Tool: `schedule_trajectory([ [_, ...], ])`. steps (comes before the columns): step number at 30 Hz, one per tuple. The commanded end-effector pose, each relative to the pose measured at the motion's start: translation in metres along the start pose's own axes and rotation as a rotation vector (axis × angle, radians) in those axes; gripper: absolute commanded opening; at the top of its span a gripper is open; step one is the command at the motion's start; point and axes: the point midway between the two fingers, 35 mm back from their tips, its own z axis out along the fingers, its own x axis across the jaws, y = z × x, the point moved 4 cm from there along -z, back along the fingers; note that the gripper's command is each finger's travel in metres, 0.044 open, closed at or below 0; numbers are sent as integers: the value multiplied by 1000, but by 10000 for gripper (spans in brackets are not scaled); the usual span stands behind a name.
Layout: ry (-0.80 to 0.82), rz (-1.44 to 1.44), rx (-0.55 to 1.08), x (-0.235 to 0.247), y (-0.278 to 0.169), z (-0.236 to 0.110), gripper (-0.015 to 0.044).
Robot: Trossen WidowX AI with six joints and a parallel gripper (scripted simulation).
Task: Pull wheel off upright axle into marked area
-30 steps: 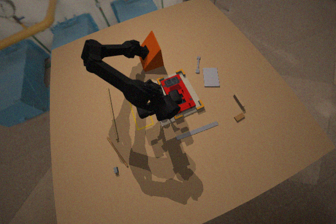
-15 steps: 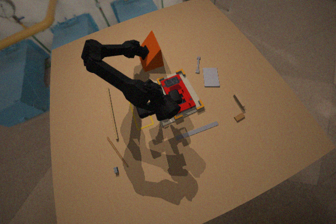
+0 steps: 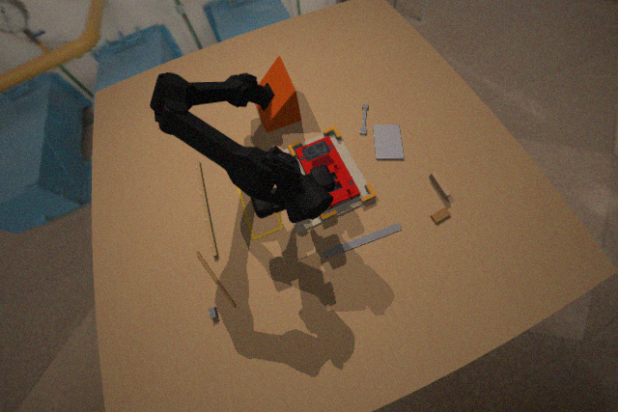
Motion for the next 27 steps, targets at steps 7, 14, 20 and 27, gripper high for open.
schedule_trajectory([
  [7,5,-5,-14,2,0,-11,0],
  [14,4,-5,-15,2,0,-14,0],
  [20,4,-6,-15,2,0,-16,0],
  [27,4,-6,-16,2,-1,-18,0],
])
